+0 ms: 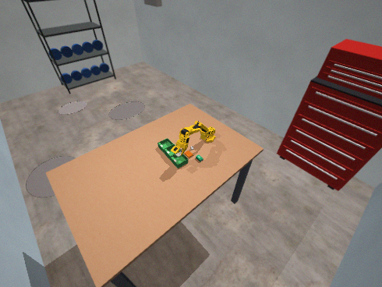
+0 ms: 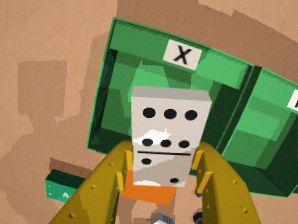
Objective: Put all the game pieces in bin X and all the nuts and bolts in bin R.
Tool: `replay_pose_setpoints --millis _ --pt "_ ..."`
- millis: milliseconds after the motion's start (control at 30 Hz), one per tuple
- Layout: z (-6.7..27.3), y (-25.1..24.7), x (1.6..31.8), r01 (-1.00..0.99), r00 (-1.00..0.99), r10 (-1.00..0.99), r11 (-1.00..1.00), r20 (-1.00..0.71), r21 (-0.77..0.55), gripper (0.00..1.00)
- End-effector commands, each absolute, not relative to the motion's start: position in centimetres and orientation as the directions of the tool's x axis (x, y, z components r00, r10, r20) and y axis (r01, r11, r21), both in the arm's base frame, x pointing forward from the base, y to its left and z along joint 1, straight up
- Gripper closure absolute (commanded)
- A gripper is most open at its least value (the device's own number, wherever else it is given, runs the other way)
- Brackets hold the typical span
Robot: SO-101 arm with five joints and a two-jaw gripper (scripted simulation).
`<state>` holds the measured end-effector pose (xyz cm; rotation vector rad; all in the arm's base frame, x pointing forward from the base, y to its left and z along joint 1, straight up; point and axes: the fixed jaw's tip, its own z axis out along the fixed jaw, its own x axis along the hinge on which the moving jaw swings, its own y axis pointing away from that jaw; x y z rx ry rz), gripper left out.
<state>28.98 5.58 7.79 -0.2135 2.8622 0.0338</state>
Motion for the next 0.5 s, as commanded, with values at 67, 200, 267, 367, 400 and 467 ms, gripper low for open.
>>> replay_pose_setpoints --millis 67,200,267,367,400,467 --pt "8.3 6.0 29.1 -0.166 -0.941 -0.158 0.986 -0.299 0.003 1.0" --pt "7.8 6.0 29.2 -0.166 -0.941 -0.158 0.986 -0.299 0.003 1.0" --pt "7.5 6.0 29.2 -0.166 -0.941 -0.158 0.986 -0.299 0.003 1.0" --pt "7.2 6.0 29.2 -0.166 -0.941 -0.158 0.986 -0.299 0.003 1.0" --pt "7.1 6.0 29.2 -0.166 -0.941 -0.158 0.986 -0.299 0.003 1.0" --pt "7.0 6.0 29.2 -0.166 -0.941 -0.158 0.986 -0.299 0.003 1.0"
